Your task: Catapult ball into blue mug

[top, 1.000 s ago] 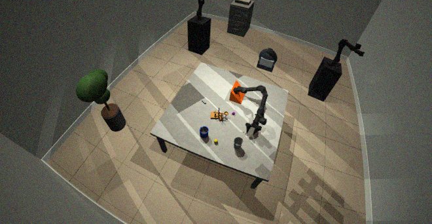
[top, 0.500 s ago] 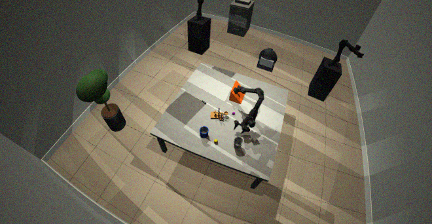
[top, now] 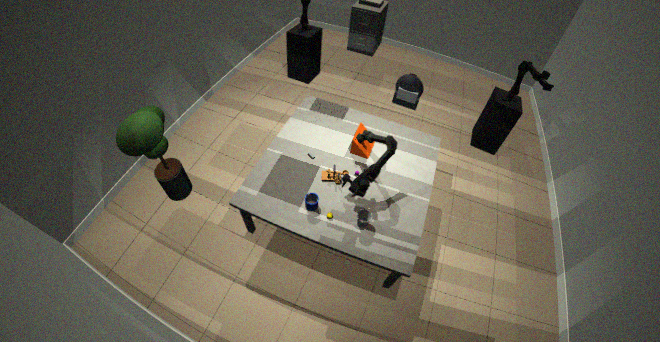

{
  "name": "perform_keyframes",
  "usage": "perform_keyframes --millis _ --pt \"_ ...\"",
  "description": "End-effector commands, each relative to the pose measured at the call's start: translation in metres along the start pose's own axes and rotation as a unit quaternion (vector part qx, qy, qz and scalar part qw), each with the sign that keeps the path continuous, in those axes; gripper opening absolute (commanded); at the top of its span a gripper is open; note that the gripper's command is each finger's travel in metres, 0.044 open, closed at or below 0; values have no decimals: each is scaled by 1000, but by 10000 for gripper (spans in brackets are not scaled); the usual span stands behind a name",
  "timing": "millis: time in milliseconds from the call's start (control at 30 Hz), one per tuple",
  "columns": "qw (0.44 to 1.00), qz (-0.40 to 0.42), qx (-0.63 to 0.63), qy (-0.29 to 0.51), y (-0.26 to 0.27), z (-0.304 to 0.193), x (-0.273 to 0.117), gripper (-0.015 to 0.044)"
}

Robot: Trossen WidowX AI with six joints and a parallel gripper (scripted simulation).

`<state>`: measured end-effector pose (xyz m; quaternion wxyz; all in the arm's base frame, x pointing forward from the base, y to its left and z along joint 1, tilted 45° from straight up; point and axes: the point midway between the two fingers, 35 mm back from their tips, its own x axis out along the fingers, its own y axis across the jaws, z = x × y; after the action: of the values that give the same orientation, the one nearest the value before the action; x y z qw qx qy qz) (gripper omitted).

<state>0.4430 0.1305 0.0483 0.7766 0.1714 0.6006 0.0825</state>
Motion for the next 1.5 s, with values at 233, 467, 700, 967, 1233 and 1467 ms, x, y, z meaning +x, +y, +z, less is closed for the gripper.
perform_keyframes --millis 233,467,700,967,1233,1467 --pt "987 -8 140 73 -78 -5 4 440" --pt "966 -2 228 121 -122 -15 4 440" --pt "933 19 317 171 -162 -29 4 440" --pt "882 51 414 219 -202 -45 1 440" --pt "834 82 486 250 -228 -57 -4 440" --pt "834 83 485 250 -211 -72 35 440"
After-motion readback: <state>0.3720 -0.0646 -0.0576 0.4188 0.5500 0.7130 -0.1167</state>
